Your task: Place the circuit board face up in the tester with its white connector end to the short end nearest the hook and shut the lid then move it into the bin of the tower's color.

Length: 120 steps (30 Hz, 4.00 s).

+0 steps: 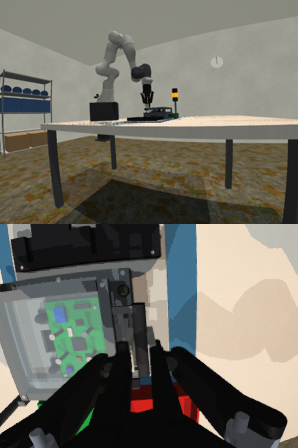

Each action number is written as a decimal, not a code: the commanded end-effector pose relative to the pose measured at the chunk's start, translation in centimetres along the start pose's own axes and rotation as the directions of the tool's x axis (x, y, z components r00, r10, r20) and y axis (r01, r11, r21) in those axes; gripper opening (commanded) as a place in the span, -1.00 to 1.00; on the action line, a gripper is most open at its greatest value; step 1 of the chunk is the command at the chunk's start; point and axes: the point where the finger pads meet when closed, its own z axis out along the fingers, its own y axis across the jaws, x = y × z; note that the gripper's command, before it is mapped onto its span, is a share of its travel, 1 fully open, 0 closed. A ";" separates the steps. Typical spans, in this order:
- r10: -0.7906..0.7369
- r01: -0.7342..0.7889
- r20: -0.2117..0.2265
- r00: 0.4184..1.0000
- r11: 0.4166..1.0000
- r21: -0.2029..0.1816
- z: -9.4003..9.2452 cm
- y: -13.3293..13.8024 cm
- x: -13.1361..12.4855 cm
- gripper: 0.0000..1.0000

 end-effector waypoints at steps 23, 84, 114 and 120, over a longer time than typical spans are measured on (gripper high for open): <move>0.002 -0.002 0.004 1.000 1.000 -0.003 0.5 0.0 0.1 -1.00; 0.002 -0.002 0.004 1.000 1.000 -0.003 -8.6 0.0 0.1 -0.40; 0.002 -0.002 0.004 1.000 1.000 -0.003 -10.0 0.0 0.1 1.00; 0.002 -0.002 0.004 1.000 1.000 -0.003 -10.0 0.0 0.1 1.00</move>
